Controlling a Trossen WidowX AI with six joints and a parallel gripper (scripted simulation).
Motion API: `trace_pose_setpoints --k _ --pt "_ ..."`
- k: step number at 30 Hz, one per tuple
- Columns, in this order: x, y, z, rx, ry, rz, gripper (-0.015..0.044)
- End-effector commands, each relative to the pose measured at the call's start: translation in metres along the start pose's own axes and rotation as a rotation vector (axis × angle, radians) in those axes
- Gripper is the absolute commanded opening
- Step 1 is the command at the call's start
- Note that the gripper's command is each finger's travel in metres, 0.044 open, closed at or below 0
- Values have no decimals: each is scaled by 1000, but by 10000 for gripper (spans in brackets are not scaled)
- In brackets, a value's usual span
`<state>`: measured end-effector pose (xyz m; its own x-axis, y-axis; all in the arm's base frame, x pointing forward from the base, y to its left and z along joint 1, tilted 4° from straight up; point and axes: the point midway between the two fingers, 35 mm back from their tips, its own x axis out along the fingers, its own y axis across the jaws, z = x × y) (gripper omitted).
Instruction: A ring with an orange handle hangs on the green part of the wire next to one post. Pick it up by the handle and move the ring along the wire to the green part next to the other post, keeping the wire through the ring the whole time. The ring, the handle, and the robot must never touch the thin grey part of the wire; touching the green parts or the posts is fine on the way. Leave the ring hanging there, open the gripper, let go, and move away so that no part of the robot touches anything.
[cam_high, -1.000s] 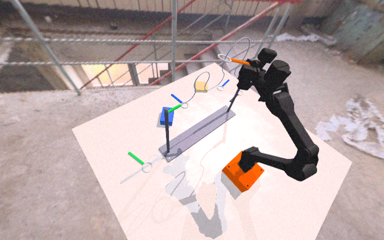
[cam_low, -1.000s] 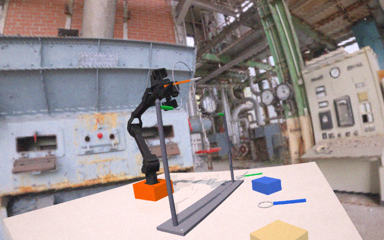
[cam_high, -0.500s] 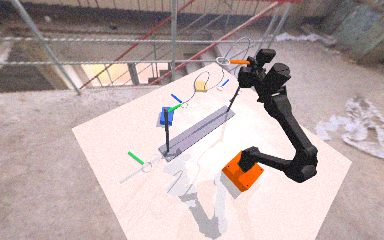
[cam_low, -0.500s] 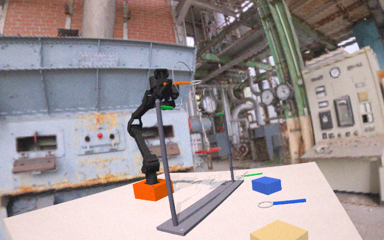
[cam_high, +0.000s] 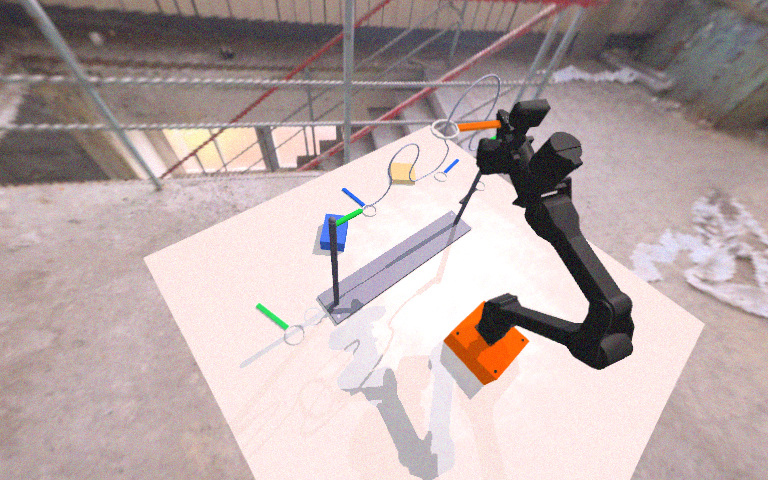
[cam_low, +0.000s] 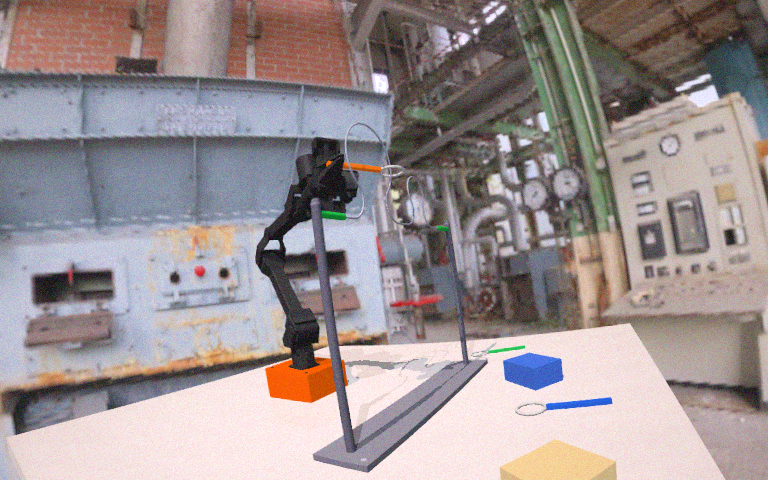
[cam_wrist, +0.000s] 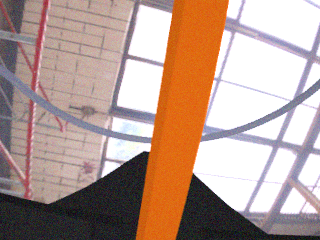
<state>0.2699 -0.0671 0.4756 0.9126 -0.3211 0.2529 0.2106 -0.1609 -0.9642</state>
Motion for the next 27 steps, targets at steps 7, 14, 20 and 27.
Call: trace_pose_setpoints --k 7,14,20,27 --pt "-2 -5 -1 -103 -12 -63 -150" --pt "-1 -8 0 -179 -20 -106 -150" --pt "-1 -11 0 -244 -28 -143 -150" --pt "-1 -14 1 -317 -36 -185 -150"
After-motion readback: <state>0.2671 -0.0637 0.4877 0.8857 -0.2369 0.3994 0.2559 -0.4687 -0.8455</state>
